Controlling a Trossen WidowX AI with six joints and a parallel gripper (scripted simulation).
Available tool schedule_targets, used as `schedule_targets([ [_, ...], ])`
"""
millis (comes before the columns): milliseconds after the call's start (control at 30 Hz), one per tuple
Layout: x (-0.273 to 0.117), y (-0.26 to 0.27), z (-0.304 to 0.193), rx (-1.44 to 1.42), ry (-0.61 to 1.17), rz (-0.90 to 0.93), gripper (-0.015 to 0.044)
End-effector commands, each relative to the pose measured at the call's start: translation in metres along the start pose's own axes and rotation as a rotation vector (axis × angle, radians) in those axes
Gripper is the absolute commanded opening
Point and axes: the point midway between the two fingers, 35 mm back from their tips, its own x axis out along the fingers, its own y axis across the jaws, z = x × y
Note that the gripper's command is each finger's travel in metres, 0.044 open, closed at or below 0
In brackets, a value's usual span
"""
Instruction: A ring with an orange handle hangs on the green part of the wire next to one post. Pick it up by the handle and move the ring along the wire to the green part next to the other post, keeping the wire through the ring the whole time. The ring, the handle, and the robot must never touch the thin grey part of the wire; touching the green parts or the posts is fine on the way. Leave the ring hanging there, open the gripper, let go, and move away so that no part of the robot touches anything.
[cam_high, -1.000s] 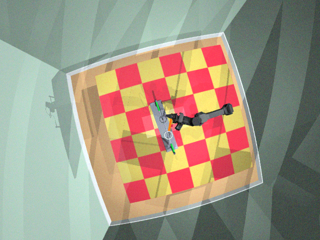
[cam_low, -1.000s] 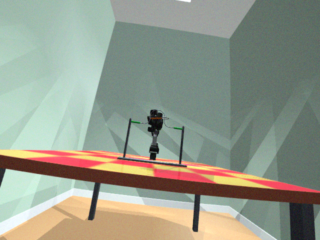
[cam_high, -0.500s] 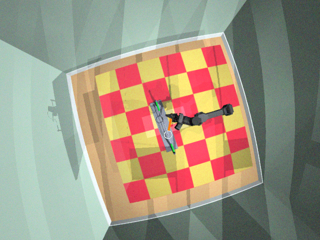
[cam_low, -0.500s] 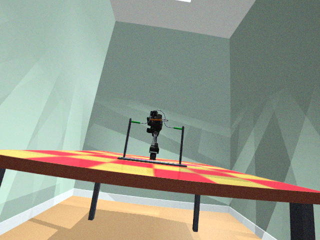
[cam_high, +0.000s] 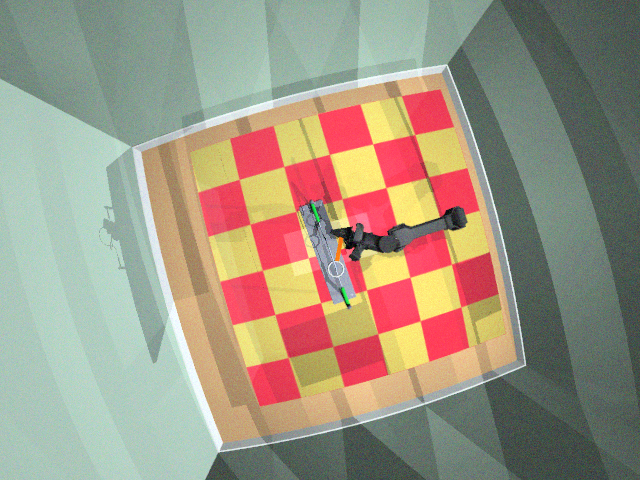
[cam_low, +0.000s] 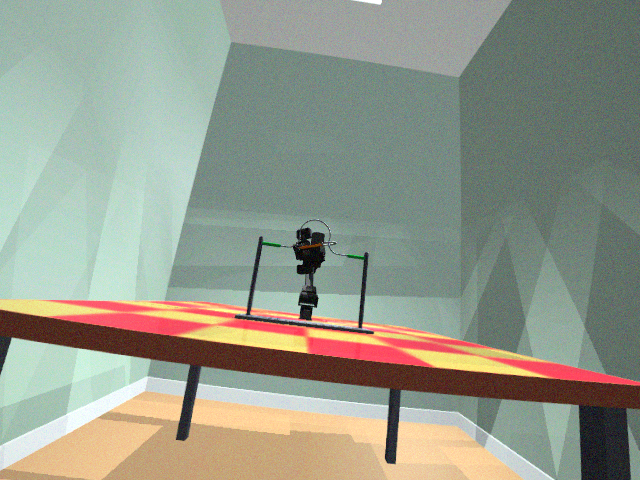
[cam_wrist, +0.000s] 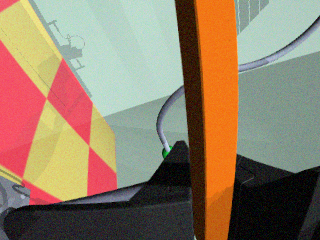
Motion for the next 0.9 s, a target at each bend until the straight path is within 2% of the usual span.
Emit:
schedule_targets([
  [0,-0.002,0.017,0.000,0.074,0.012,0.055,-0.0150],
  [667,-0.024,0.085,0.019,0.483,0.063,0.325,-0.0150],
  [867,-0.025,0.105,0.033,0.629,0.006,0.381,-0.0150],
])
